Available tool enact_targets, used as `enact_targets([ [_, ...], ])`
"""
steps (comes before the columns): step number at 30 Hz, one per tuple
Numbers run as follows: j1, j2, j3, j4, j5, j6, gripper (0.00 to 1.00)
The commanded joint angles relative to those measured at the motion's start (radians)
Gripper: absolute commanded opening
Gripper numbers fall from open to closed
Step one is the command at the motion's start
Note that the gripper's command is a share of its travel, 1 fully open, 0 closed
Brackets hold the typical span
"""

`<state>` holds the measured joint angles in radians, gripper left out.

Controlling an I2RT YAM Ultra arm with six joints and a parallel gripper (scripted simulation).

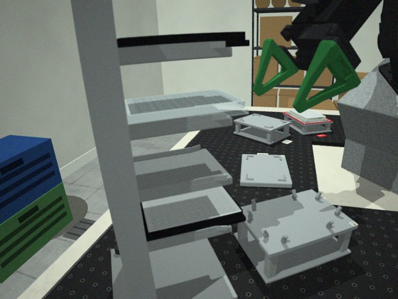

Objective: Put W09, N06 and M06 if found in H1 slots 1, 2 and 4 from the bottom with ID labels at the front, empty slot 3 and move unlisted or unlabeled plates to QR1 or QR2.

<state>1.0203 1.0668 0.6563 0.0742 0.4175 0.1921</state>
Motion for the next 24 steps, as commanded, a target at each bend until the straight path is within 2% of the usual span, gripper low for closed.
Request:
enact_targets([
  [1,0.0,-0.015,0.041,0.018,-0.004,-0.005,1.0],
  [18,0.0,-0.015,0.041,0.018,-0.004,-0.005,1.0],
  [20,0.015,-0.037,0.03,0.018,0.009,0.002,1.0],
  [22,0.022,-0.043,-0.021,0.016,0.015,0.008,1.0],
  [24,0.028,-0.053,-0.031,0.012,0.021,0.011,1.0],
])
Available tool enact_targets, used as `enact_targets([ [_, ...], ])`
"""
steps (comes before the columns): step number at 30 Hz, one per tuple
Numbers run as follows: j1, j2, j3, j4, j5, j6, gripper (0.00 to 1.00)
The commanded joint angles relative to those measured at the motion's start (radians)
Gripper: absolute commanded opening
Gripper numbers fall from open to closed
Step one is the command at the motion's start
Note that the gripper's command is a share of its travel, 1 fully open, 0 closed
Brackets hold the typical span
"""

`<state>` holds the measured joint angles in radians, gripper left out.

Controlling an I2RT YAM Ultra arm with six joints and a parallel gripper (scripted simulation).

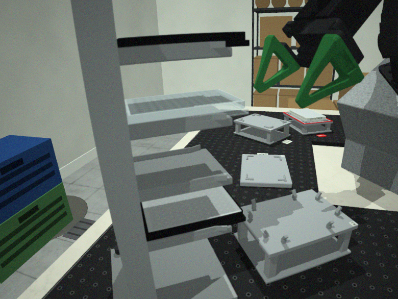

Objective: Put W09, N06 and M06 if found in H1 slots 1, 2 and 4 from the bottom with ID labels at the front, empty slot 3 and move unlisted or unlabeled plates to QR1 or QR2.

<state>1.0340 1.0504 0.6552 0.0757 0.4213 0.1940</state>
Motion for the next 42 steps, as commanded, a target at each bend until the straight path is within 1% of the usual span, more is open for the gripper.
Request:
enact_targets([
  [1,0.018,-0.041,-0.036,0.003,0.021,0.01,1.0],
  [14,0.059,-0.102,-0.096,-0.014,0.06,0.023,1.0],
  [16,0.055,-0.096,-0.104,0.024,0.059,0.024,1.0],
  [17,0.045,-0.06,-0.108,0.03,0.059,0.022,1.0],
  [23,0.03,-0.029,-0.131,0.083,0.042,0.012,1.0],
  [25,0.03,-0.029,-0.131,0.083,0.042,0.012,1.0],
  [26,0.033,-0.029,-0.134,0.095,0.037,0.01,1.0],
  [40,0.006,0.066,-0.178,0.228,0.016,0.001,1.0],
  [42,0.006,0.066,-0.178,0.228,0.016,0.001,1.0],
])
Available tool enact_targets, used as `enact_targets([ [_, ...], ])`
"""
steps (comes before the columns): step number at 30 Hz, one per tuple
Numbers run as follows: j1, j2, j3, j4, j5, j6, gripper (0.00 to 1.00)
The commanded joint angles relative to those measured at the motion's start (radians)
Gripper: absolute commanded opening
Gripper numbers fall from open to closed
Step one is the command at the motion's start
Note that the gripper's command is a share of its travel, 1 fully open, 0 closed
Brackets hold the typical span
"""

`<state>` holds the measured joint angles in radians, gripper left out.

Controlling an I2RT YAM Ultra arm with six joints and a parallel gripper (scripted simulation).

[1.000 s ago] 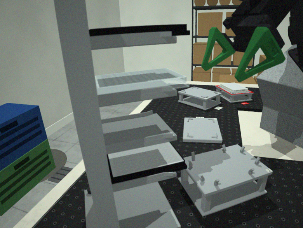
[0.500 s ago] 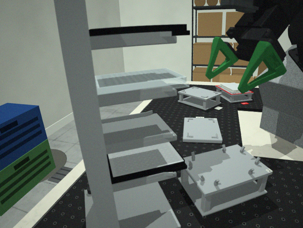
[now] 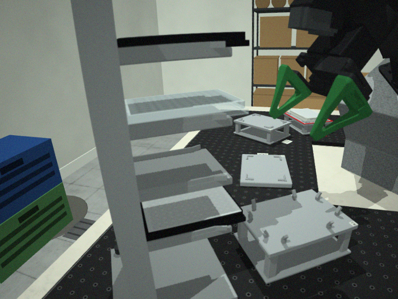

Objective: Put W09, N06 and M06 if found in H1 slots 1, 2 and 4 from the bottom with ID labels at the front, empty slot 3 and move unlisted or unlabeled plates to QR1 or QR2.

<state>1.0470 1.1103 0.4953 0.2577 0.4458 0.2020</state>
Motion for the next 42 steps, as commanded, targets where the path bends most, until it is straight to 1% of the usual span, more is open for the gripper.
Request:
enact_targets([
  [1,0.001,0.015,-0.022,0.059,-0.01,-0.007,1.0],
  [15,-0.028,0.119,-0.055,0.197,-0.028,-0.014,1.0],
  [17,-0.028,0.119,-0.055,0.197,-0.028,-0.014,1.0],
  [18,-0.029,0.125,-0.019,0.204,-0.031,-0.016,1.0],
  [19,-0.034,0.128,-0.006,0.204,-0.033,-0.017,1.0],
  [32,-0.074,0.199,0.066,0.21,-0.071,-0.031,1.0],
  [34,-0.074,0.199,0.066,0.21,-0.071,-0.031,1.0],
  [37,-0.083,0.216,0.084,0.21,-0.079,-0.034,1.0],
  [39,-0.081,0.22,0.087,0.21,-0.081,-0.032,1.0],
  [42,-0.074,0.201,0.088,0.209,-0.081,-0.031,1.0],
])
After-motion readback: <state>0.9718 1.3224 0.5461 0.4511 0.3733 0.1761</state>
